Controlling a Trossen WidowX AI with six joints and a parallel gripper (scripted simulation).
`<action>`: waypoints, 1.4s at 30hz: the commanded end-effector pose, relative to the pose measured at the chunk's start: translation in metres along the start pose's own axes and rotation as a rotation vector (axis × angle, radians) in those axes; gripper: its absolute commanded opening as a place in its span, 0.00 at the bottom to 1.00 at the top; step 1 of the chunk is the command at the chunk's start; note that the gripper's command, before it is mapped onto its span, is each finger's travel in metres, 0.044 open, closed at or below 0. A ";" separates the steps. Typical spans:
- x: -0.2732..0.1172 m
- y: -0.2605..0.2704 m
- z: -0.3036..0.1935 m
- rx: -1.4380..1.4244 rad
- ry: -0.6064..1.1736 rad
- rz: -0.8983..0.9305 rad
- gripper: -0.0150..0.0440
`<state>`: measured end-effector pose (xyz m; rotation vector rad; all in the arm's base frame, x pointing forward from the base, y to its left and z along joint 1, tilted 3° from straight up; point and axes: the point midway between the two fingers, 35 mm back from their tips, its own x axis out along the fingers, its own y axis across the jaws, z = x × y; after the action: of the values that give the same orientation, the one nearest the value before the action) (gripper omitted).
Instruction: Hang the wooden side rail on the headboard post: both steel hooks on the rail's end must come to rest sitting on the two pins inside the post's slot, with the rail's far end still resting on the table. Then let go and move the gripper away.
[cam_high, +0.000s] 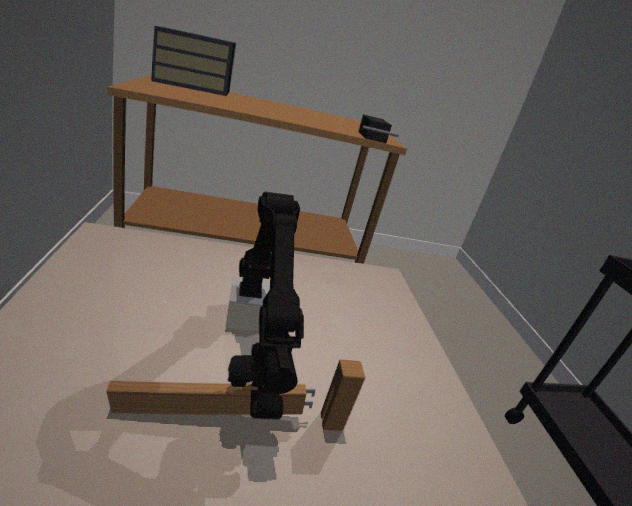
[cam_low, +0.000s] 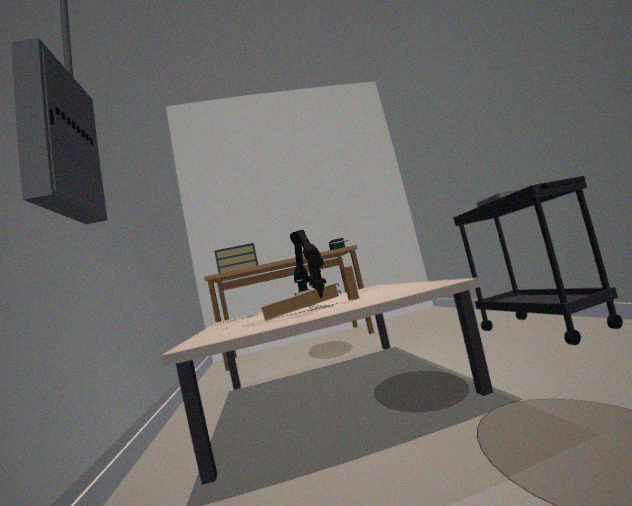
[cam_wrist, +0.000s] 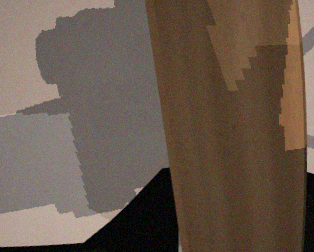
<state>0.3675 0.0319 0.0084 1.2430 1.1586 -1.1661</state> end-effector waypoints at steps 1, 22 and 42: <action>-0.003 0.002 -0.001 0.005 0.004 0.006 0.25; -0.002 0.002 -0.004 0.005 0.004 0.006 0.25; -0.002 0.002 -0.006 0.005 0.004 0.006 0.25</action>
<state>0.3678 0.0366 0.0081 1.2443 1.1574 -1.1660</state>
